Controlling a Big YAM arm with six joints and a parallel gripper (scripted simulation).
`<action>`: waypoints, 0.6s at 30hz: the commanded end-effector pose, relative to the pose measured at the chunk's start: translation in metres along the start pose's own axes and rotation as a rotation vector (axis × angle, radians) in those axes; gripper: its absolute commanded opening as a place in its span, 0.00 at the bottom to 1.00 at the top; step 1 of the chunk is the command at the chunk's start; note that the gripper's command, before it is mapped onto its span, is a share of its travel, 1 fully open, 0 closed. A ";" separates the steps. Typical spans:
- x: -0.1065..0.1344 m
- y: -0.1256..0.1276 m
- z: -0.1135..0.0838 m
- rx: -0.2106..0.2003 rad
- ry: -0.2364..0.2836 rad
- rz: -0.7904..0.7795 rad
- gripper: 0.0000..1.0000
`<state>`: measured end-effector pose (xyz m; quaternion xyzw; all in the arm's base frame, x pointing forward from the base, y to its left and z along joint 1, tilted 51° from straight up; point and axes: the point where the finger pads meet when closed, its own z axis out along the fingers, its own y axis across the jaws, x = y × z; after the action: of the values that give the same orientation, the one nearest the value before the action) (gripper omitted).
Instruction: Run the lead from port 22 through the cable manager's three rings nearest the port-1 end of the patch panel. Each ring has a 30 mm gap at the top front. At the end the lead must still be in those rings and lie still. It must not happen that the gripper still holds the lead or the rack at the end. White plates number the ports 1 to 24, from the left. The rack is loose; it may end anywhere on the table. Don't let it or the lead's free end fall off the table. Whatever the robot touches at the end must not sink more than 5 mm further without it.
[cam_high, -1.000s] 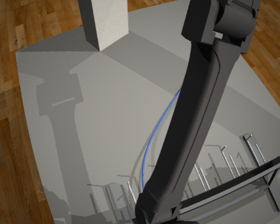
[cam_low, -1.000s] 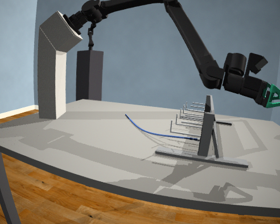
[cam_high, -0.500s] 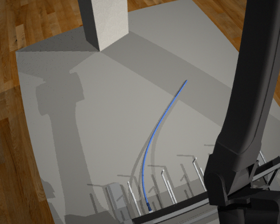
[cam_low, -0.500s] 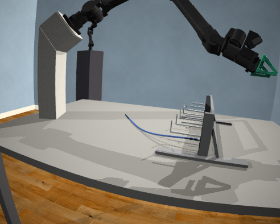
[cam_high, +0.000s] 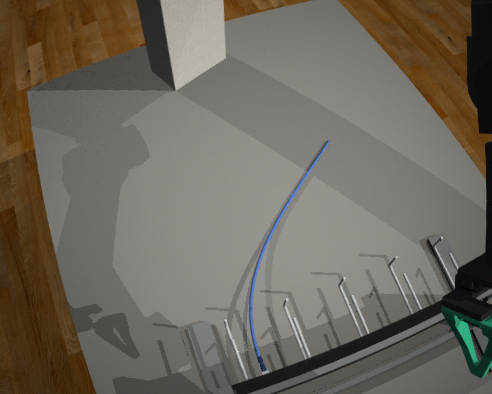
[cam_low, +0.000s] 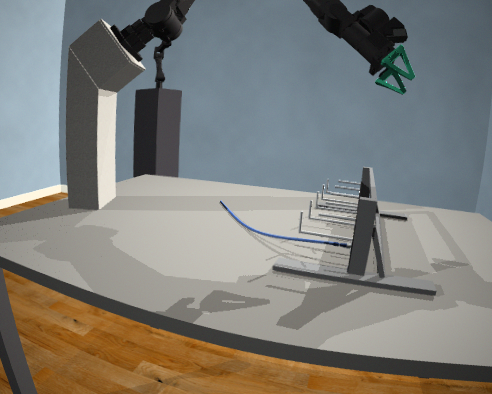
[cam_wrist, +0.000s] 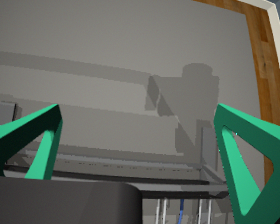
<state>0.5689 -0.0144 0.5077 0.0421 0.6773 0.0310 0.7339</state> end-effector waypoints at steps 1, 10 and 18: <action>-0.013 0.014 -0.047 -0.014 0.022 -0.090 1.00; 0.106 0.035 -0.040 -0.122 0.212 -0.392 1.00; 0.206 0.056 -0.048 -0.284 0.323 -0.699 1.00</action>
<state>0.5363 0.0552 0.3033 -0.2322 0.7749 -0.0781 0.5827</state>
